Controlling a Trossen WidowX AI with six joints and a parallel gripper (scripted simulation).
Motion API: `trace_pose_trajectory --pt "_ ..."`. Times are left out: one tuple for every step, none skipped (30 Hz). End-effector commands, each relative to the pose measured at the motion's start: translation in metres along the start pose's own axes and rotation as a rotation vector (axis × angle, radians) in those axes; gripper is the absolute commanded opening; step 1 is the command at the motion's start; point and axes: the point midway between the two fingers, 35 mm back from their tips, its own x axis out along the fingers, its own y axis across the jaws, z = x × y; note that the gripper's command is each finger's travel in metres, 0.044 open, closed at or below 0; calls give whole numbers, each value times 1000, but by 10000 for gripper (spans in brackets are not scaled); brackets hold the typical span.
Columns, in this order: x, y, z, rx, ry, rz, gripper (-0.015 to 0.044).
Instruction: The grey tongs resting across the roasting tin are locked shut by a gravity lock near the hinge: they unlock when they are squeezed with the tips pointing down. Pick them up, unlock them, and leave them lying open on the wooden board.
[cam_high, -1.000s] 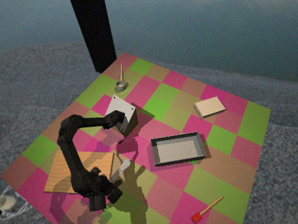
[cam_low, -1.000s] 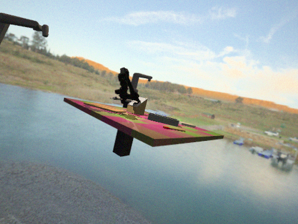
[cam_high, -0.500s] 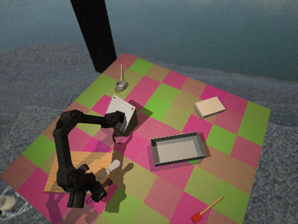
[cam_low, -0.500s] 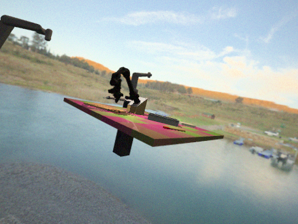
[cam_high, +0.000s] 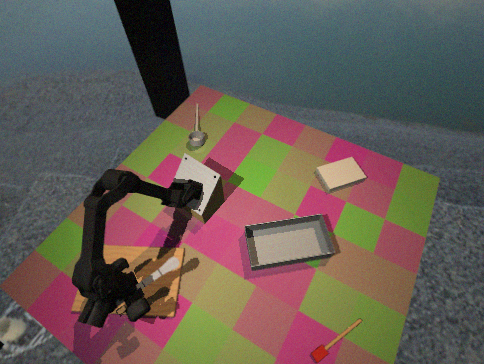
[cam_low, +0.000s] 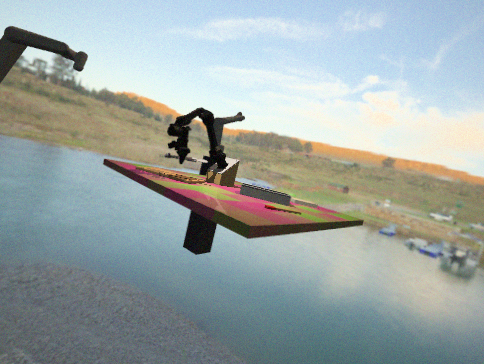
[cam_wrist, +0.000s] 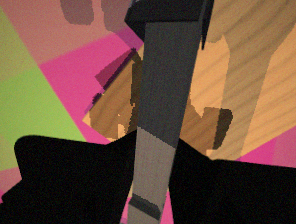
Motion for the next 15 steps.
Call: trace_pose_trajectory --pt "-4 -13 6 17 -8 10 -150" --pt "-5 -16 7 23 -11 12 -150" --pt "-6 -20 9 29 -15 14 -150" --pt "-7 -23 11 35 -18 15 -150" --pt "-8 -27 13 41 -22 17 -150" --pt "-9 -30 14 47 -27 18 -150" --pt "-11 -33 16 53 -31 20 -150" --pt "-12 -37 18 59 -36 22 -150" --pt "-13 -40 19 64 -40 23 -150" --pt "-15 -44 21 69 -45 25 -150" --pt "-16 -47 22 74 -50 26 -150" --pt "-18 -50 23 79 -55 28 -150" --pt "-19 -54 25 84 -61 29 -150" --pt "-21 -57 26 89 -66 30 -150" --pt "-22 -60 27 93 -72 31 -150"
